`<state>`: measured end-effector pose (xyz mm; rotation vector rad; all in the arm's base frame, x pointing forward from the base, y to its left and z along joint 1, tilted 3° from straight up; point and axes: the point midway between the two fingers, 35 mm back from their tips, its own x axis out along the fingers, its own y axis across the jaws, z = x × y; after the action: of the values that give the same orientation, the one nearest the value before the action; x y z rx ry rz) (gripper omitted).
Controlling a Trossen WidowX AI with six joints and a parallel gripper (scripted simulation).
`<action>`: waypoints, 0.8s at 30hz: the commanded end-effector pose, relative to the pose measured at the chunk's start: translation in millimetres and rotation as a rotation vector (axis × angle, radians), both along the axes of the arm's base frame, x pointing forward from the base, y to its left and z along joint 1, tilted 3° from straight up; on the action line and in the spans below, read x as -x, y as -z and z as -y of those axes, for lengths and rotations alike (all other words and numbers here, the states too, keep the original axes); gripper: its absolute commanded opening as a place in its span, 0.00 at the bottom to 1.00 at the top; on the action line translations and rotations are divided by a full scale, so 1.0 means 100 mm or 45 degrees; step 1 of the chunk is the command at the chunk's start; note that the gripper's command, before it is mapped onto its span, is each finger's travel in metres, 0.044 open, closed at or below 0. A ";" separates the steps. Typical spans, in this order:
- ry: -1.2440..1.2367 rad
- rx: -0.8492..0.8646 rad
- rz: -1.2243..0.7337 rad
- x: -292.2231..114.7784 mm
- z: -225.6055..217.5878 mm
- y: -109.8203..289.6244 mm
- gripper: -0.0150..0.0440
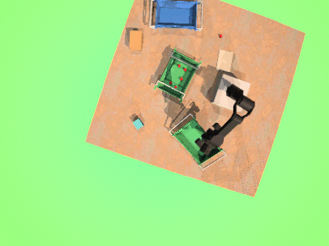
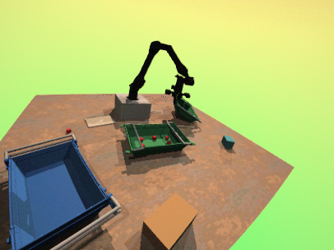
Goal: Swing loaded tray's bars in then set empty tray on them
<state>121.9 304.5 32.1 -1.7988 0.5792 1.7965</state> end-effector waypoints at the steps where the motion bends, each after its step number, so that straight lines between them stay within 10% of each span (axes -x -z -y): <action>1: 0.001 -0.011 0.006 0.00 0.00 -0.12 0.25; 24: 0.001 -0.012 0.006 0.01 0.03 -1.08 0.25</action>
<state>119.9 300.4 124.4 -1.8009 0.6005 1.8052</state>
